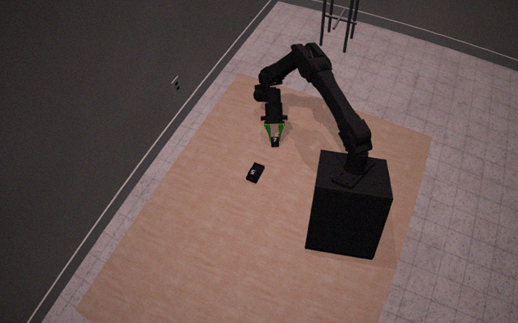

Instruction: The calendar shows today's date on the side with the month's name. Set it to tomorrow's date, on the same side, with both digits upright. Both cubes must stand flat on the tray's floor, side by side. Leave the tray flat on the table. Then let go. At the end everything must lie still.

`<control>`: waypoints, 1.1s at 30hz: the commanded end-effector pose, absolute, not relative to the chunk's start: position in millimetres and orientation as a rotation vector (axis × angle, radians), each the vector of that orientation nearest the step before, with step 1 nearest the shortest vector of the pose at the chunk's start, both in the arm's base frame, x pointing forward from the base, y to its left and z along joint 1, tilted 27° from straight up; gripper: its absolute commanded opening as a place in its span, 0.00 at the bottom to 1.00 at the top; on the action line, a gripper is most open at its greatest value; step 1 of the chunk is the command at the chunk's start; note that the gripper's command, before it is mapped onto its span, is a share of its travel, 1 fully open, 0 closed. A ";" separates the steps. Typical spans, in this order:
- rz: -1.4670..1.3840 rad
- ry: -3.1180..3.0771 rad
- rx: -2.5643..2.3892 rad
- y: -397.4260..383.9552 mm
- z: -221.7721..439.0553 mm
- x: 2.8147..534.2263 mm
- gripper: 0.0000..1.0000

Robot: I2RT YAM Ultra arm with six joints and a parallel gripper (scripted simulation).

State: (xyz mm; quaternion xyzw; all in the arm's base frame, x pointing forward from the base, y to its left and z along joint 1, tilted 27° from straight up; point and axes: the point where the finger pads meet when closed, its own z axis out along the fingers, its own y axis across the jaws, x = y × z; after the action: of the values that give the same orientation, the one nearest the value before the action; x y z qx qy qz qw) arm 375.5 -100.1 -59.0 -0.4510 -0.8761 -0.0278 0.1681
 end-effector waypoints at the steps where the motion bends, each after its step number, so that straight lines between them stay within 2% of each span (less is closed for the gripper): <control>1: -0.082 -2.505 -1.282 -99.5 -54.9 378.5 0.33; 5: -0.082 -2.505 -1.282 -99.5 -54.9 378.5 0.37; 6: -0.082 -2.505 -1.282 -99.5 -54.9 378.5 0.41; 10: -0.082 -2.505 -1.282 -99.5 -54.9 378.5 0.41; 11: -0.082 -2.505 -1.282 -99.5 -54.9 378.5 0.45; 13: -0.082 -2.505 -1.282 -99.5 -54.9 378.5 0.45; 14: -0.082 -2.505 -1.282 -99.5 -54.9 378.5 0.64; 33: -0.082 -2.505 -1.282 -99.4 -54.7 378.4 0.64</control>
State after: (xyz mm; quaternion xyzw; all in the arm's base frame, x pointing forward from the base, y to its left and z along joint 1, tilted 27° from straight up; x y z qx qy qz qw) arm 375.5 -100.1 -58.9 -0.4509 -0.8761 -0.0278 0.1681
